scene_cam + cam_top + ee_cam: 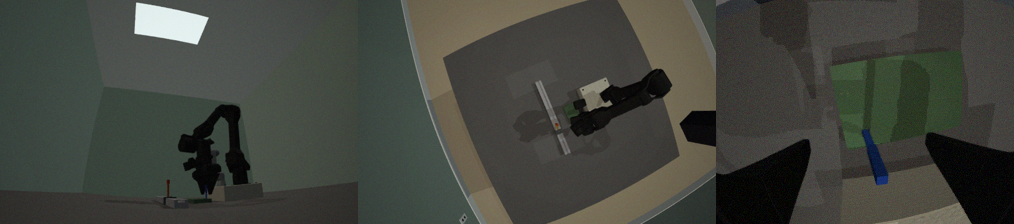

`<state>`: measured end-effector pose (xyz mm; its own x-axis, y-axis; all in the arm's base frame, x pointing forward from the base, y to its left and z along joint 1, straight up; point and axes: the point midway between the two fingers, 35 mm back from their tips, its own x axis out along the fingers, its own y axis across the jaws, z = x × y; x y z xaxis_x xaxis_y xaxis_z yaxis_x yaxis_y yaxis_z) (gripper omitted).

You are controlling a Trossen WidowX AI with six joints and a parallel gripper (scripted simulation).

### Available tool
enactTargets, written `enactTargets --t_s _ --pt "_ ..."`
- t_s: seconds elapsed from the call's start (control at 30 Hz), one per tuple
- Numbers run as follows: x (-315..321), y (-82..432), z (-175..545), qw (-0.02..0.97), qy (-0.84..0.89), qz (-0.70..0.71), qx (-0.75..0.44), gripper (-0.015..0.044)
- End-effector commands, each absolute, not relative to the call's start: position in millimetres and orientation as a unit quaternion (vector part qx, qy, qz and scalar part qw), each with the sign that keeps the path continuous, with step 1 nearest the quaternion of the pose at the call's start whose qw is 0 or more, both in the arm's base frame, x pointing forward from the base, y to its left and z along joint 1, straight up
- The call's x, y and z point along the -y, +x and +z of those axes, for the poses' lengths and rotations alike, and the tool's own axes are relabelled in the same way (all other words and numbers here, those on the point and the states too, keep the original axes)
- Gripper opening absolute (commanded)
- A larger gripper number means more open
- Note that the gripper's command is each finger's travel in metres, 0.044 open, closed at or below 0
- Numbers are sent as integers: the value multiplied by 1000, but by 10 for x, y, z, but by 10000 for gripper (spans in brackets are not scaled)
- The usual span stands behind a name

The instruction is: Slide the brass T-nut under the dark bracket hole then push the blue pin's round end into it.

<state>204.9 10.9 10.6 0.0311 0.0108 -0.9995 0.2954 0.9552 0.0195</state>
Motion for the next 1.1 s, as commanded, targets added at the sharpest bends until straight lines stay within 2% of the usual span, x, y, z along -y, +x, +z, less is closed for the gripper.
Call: enactTargets --t_s 0.0,0.03,0.57,0.6,0.8,1.07 --pt "-104 2033 45 707 112 -104 -690 440" --pt "-104 2033 42 707 112 -104 -690 440" --pt "-104 2033 42 707 112 -104 -690 20" --pt "-104 2033 42 707 112 -104 -690 13" --pt "-104 2033 42 707 112 -104 -690 -144" --pt "-104 2035 76 707 112 -104 -690 -150"
